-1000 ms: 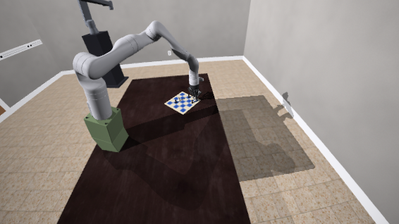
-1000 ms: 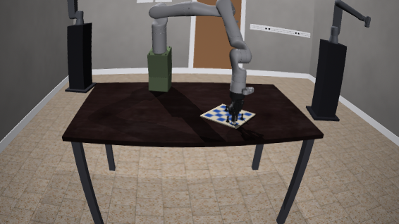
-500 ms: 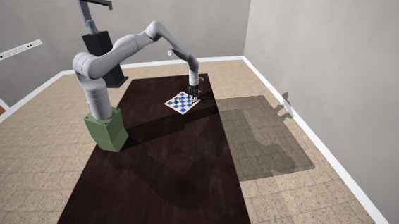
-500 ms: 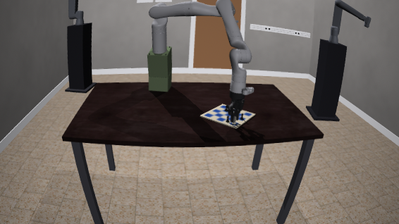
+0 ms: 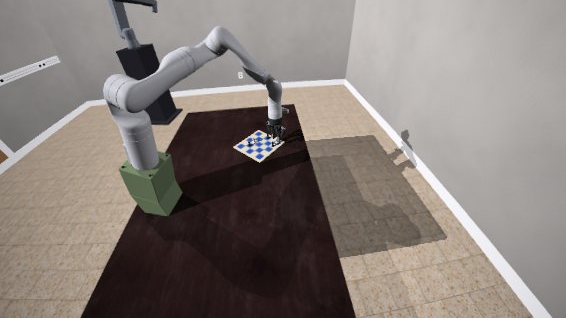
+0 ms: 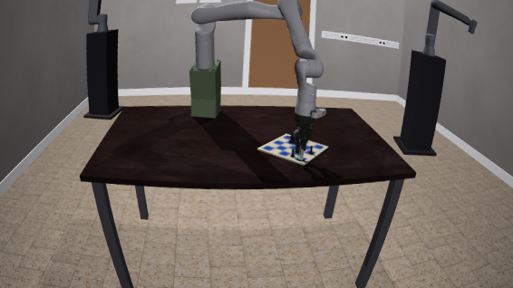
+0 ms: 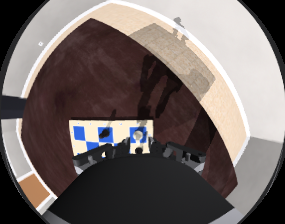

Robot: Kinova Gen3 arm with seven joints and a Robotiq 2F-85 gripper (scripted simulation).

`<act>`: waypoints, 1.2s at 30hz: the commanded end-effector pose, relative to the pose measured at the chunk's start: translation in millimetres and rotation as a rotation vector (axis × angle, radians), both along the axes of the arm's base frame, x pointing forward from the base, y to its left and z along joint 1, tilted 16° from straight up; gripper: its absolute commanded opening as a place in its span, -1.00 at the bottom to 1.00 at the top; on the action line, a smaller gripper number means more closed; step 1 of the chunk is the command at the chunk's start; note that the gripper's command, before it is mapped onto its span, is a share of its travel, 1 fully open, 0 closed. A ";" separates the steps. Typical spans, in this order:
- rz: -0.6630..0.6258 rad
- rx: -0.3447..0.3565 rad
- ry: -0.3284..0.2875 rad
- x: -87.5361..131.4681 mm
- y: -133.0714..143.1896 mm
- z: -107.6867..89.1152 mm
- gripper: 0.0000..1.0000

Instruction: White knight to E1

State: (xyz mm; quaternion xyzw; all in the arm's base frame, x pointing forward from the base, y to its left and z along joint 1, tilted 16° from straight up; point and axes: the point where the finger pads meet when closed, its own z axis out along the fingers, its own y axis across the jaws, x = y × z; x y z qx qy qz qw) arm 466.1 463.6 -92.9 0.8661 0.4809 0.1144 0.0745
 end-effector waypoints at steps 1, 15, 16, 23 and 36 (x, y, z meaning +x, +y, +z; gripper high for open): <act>0.003 0.012 -0.004 -4.3 6.3 18.9 -0.27; 0.003 0.012 -0.004 -19.1 6.6 70.8 -0.27; 0.003 0.012 -0.004 -19.5 6.6 72.3 -0.27; 0.003 0.012 -0.004 -20.1 6.6 74.1 1.00; 0.003 0.012 -0.004 -20.1 6.6 74.1 1.00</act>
